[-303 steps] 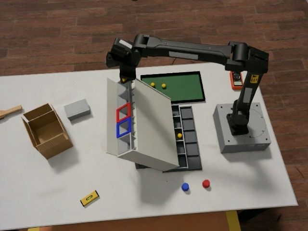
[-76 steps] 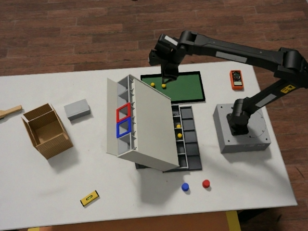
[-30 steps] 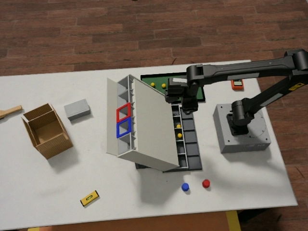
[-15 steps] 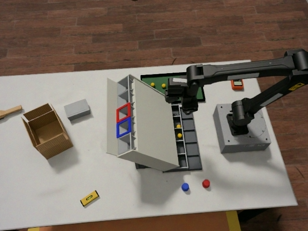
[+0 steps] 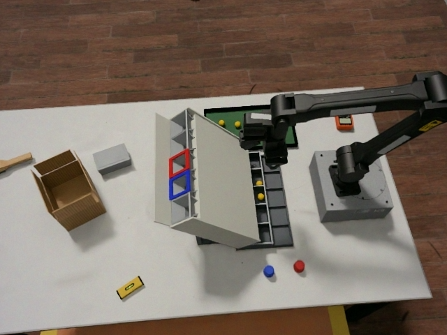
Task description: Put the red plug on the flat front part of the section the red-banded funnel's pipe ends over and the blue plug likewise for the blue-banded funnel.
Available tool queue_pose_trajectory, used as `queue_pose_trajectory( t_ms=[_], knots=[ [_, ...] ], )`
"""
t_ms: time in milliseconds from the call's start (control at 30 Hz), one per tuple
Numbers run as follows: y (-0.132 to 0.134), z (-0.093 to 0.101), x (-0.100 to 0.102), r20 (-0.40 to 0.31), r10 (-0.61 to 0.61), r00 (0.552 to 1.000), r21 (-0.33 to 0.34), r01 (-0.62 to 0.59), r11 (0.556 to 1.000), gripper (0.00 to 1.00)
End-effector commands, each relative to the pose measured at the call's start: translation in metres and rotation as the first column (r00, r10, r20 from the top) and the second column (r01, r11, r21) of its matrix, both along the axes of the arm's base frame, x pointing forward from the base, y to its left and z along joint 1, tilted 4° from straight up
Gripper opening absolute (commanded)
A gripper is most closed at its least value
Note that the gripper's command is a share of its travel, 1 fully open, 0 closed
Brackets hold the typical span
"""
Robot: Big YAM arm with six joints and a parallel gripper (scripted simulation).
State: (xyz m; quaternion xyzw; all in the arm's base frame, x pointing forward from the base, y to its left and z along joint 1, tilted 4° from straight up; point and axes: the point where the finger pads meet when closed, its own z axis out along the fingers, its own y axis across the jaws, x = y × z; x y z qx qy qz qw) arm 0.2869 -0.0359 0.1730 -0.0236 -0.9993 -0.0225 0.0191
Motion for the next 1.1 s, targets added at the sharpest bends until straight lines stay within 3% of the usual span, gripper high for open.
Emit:
queue_pose_trajectory(
  t_ms=[0,600,1067],
  knots=[
    [-0.001,0.003,0.003,0.011,-0.001,1.000,-0.002,0.001,1.000,0.80],
    [-0.001,0.003,0.003,0.011,-0.001,1.000,-0.002,0.001,1.000,0.80],
    [-0.115,-0.074,-0.022,0.011,-0.001,1.000,-0.002,0.001,1.000,0.80]
  ],
)
